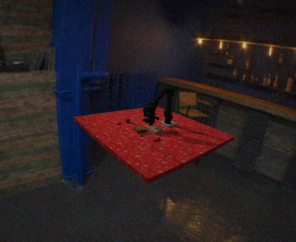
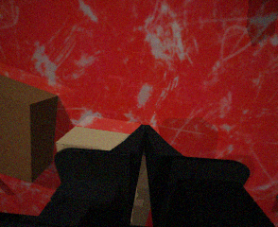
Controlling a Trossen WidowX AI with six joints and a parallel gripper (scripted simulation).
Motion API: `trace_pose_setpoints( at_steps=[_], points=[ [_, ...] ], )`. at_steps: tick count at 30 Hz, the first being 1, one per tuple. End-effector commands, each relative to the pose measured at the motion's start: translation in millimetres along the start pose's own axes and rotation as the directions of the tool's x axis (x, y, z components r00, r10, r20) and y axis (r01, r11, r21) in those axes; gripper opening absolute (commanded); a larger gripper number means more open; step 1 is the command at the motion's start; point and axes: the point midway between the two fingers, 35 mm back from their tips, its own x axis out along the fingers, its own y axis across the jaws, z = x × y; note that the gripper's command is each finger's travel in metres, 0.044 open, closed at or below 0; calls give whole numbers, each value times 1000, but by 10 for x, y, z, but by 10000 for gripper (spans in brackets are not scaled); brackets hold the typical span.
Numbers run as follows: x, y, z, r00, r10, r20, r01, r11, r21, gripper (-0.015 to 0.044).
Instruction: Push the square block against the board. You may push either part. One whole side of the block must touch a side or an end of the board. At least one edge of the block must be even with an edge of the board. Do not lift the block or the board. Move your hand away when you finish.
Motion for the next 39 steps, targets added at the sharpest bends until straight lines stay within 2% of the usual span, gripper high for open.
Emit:
trace_pose_setpoints(
  at_steps=[1,30,32,35,39],
  points=[
    [16,-10,14,1000,-7,-11,7,1000,-5,0],
    [22,2,479,1000,-7,-8,7,1000,-5,0],
    [-101,15,445,1000,-4,-6,4,1000,-3,0],
    [-499,12,447,1000,-7,-8,7,1000,-5,0],
    [-531,9,446,1000,-7,-8,7,1000,-5,0]
  ],
)
